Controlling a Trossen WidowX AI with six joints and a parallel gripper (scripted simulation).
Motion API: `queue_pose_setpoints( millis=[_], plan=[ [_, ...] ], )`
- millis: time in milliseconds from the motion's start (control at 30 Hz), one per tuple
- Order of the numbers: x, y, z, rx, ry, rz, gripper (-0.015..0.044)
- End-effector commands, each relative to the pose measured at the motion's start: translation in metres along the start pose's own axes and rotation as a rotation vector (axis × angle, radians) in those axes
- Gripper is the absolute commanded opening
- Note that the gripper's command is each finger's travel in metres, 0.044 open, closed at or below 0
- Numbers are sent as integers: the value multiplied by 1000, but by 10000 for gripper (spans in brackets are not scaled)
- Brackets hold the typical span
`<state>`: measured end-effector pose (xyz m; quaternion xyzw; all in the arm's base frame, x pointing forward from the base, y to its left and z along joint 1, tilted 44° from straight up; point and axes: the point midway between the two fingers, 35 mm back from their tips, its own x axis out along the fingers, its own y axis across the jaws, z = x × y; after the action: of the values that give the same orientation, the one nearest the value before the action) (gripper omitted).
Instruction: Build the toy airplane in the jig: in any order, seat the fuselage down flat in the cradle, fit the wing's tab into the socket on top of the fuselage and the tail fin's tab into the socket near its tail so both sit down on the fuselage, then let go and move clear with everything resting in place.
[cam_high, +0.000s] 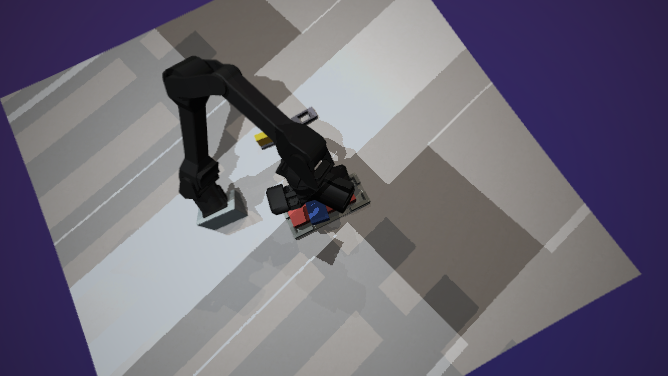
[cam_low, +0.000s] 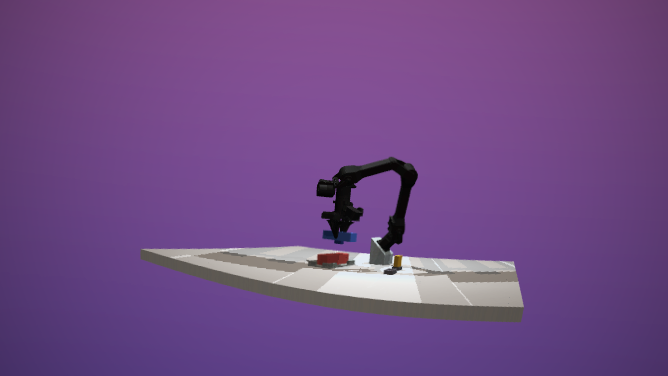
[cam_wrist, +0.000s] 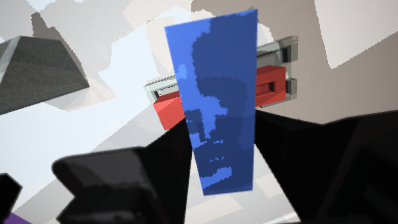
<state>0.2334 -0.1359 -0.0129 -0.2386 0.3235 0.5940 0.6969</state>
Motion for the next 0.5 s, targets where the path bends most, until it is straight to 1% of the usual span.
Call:
queue_pose_setpoints(
  millis=[0, 133, 367, 400, 467],
  plan=[
    [5, 8, -10, -68, -4, 7, 0],
    [7, 13, -15, -112, -8, 7, 0],
    [7, 13, -15, -112, -8, 7, 184],
    [7, 13, -15, -112, -8, 7, 195],
    [7, 13, -15, -112, -8, 7, 195]
  ],
)
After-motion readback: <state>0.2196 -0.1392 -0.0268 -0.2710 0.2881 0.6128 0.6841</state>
